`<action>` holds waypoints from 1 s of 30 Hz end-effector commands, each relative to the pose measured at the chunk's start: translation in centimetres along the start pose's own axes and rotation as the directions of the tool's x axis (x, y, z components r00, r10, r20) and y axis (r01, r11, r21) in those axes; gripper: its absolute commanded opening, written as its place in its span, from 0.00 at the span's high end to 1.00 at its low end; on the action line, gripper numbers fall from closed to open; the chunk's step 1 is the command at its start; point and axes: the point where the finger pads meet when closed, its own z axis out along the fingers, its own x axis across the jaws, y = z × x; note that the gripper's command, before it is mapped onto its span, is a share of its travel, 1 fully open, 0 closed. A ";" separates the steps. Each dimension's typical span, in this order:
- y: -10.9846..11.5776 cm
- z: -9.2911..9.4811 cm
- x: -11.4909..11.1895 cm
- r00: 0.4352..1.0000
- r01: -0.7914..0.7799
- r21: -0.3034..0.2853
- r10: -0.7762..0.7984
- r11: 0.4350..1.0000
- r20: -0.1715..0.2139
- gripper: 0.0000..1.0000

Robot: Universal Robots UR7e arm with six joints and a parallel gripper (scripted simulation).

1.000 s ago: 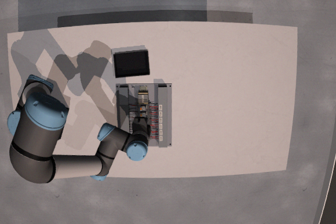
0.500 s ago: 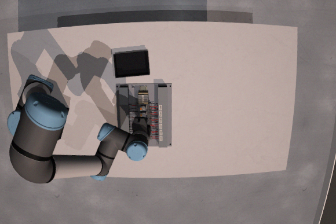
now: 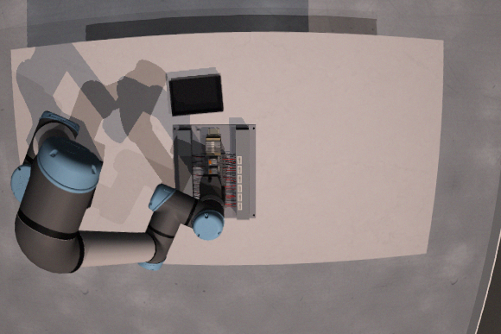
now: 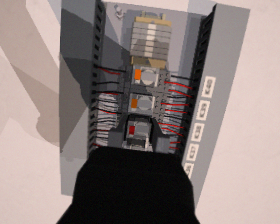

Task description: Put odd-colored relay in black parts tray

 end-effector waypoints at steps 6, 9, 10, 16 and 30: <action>-0.2 0.0 -0.1 1.000 0.001 0.001 -0.001 1.000 0.018 1.00; -0.2 0.0 -0.1 1.000 0.001 0.001 -0.001 1.000 0.015 1.00; -0.2 0.0 -0.1 1.000 0.001 0.001 -0.001 1.000 0.015 1.00; -0.2 0.0 -0.1 1.000 0.001 0.000 -0.001 1.000 0.008 1.00; -0.2 0.0 -0.1 1.000 0.001 0.001 -0.001 1.000 0.009 1.00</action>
